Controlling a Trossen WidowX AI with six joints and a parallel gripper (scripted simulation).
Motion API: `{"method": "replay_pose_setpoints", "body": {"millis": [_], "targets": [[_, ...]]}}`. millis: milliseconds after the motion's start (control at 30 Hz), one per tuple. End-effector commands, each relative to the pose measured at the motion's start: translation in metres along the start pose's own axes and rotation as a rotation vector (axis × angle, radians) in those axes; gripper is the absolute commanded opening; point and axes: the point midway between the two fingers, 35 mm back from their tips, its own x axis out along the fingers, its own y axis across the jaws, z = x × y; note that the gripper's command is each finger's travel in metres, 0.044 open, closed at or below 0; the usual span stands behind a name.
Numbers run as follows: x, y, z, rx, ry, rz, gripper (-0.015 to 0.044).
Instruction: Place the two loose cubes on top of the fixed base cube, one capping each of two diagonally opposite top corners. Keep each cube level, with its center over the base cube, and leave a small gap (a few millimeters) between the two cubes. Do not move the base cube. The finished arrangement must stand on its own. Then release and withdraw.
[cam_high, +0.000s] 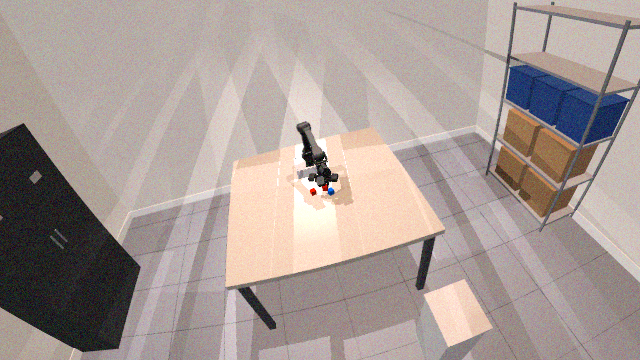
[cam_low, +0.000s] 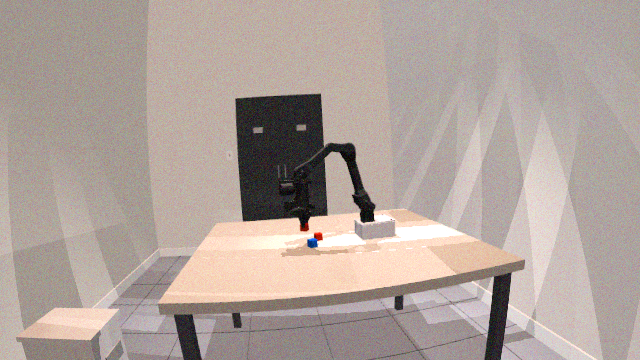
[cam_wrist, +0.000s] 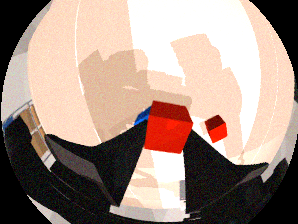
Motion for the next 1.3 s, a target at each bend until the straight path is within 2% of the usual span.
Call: {"method": "replay_pose_setpoints", "body": {"millis": [0,600,933,1267], "targets": [[0.004,0.010,-0.009,-0.017,-0.002,-0.003,0.0105],[0.008,0.019,-0.019,-0.037,-0.002,-0.002,0.0105],[0.032,0.020,-0.019,-0.036,-0.002,-0.002,0.0105],[0.034,0.019,-0.019,-0.036,-0.002,-0.002,0.0105]]}}
